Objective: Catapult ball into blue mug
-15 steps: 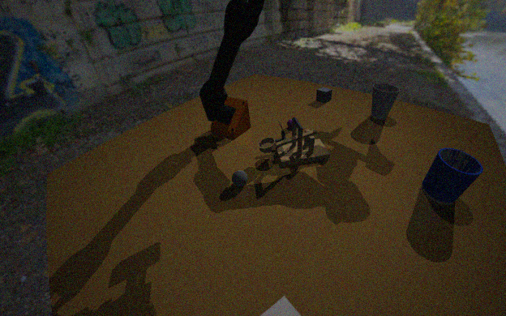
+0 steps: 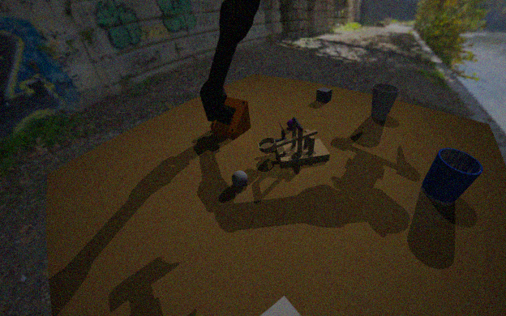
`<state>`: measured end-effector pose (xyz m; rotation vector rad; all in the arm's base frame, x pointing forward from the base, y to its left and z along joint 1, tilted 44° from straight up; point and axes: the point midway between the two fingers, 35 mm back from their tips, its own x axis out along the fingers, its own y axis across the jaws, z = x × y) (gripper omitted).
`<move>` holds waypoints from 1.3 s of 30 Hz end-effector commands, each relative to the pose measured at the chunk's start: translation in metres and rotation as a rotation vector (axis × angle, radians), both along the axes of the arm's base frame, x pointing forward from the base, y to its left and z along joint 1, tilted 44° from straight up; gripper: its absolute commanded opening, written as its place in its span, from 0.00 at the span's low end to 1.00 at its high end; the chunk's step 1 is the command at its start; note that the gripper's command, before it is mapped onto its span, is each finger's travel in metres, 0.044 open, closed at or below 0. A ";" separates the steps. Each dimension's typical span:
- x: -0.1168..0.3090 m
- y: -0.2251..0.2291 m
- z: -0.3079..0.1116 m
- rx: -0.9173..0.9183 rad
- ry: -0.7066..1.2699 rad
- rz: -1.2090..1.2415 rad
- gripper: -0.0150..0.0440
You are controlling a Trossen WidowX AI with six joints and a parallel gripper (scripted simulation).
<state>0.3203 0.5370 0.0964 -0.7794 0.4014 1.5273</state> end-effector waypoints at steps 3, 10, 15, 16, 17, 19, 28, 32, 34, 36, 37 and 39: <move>0.015 -0.039 -0.020 -0.141 0.052 -0.147 1.00; 0.026 -0.088 -0.040 -0.308 0.096 -0.312 1.00; 0.031 -0.125 -0.051 -0.429 0.120 -0.427 1.00; 0.032 -0.134 -0.053 -0.455 0.124 -0.450 1.00; 0.033 -0.142 -0.055 -0.480 0.127 -0.474 1.00; 0.033 -0.158 -0.058 -0.531 0.134 -0.520 1.00; 0.030 -0.235 -0.066 -0.765 0.143 -0.715 1.00; 0.026 -0.269 -0.066 -0.872 0.137 -0.796 1.00; 0.024 -0.286 -0.064 -0.925 0.131 -0.833 1.00; 0.021 -0.303 -0.062 -0.977 0.123 -0.870 1.00; 0.019 -0.311 -0.061 -1.002 0.119 -0.887 1.00; 0.016 -0.328 -0.058 -1.054 0.108 -0.921 1.00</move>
